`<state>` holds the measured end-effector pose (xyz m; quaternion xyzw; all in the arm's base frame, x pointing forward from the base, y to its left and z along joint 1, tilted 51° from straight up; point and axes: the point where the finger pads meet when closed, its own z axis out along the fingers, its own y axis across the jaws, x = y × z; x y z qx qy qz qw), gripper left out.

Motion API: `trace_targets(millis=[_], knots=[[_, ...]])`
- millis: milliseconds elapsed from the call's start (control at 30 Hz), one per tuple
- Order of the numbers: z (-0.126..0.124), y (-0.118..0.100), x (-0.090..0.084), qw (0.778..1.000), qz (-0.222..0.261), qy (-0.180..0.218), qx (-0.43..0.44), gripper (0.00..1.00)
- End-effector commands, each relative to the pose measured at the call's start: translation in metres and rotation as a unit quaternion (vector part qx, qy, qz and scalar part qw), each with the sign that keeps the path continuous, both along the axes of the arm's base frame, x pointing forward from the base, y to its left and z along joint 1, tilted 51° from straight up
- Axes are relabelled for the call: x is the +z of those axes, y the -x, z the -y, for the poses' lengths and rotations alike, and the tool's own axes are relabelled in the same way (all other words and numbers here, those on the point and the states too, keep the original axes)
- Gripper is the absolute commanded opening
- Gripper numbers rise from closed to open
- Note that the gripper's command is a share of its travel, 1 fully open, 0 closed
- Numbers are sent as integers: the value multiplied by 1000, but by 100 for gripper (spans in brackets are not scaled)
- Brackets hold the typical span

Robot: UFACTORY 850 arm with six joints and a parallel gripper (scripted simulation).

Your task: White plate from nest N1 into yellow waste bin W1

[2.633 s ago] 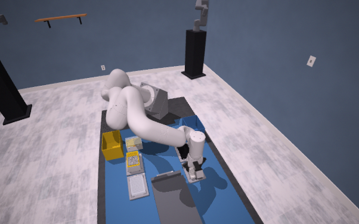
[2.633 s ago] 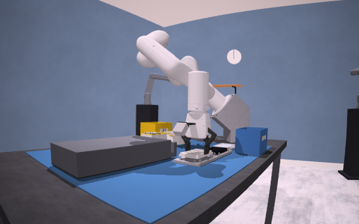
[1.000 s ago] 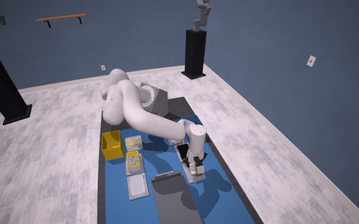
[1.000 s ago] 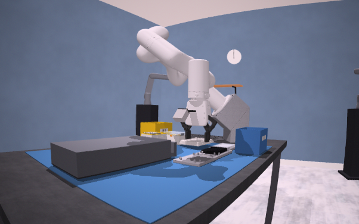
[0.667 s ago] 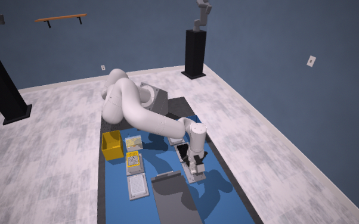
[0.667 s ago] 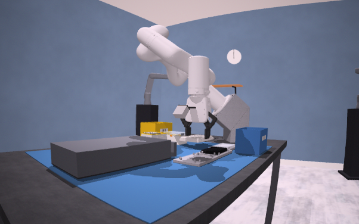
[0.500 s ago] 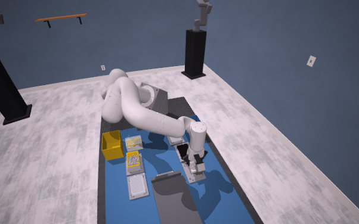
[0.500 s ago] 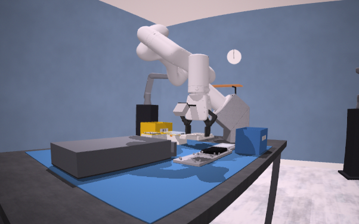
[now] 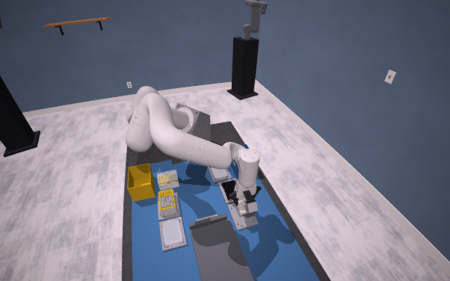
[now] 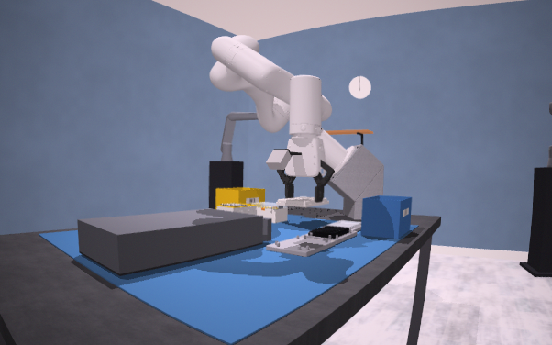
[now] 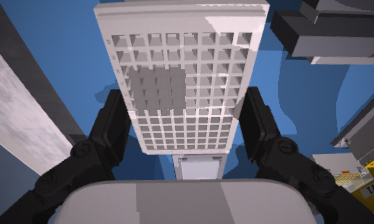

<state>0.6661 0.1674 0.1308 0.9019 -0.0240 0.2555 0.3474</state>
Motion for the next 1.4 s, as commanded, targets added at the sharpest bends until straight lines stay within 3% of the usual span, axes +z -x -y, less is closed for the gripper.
trace_targets(millis=[0,767,1367], knots=[[-5,3,5,1000,1,0,0,0],[-16,10,15,1000,1,0,0,0],[14,39,26,1000,0,0,0,0]])
